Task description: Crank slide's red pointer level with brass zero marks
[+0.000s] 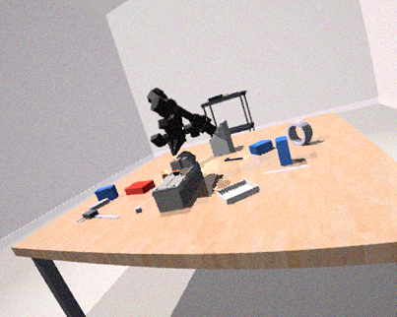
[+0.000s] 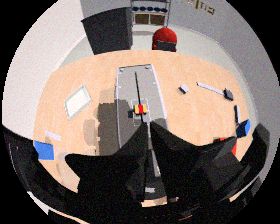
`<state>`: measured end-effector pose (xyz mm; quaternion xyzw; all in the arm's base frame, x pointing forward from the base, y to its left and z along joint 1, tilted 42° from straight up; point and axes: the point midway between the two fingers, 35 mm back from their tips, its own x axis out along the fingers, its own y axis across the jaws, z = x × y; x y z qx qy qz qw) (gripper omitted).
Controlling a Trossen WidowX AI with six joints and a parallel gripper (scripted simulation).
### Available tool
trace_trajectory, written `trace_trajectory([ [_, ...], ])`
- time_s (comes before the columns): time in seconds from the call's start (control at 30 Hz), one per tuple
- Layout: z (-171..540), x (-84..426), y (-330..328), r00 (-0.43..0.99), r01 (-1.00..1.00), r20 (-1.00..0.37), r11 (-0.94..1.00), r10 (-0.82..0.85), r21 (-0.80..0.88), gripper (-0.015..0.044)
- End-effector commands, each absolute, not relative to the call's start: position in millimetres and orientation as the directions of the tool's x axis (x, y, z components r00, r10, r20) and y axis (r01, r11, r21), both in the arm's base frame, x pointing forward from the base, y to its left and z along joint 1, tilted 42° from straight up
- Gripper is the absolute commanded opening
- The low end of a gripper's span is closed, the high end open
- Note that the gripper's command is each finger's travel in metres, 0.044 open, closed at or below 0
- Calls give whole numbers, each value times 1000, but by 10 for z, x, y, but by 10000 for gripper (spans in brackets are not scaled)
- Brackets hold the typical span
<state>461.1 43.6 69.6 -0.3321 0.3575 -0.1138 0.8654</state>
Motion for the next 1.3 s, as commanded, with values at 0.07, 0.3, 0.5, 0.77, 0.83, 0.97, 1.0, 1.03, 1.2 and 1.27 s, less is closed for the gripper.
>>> trace_trajectory([
  [0.07, 697, 4613, 456, 722, -48, -544, 753, -428, -657, 0],
  [0.3, 696, 4611, 436, 718, -41, -543, 754, -434, -656, 0],
  [0.5, 696, 4611, 436, 718, -41, -543, 754, -434, -656, 53],
  [0.77, 696, 4611, 436, 718, -41, -543, 754, -434, -656, 263],
  [0.83, 696, 4611, 436, 718, -41, -543, 754, -434, -656, 315],
  [0.97, 696, 4611, 436, 718, -41, -543, 754, -434, -656, 420],
  [1.0, 696, 4611, 436, 718, -41, -543, 754, -434, -656, 440],
  [1.03, 696, 4611, 436, 718, -41, -543, 754, -434, -656, 440],
  [1.2, 696, 4611, 436, 718, -41, -543, 754, -434, -656, 309],
  [1.27, 696, 4611, 436, 718, -41, -543, 754, -434, -656, 256],
])
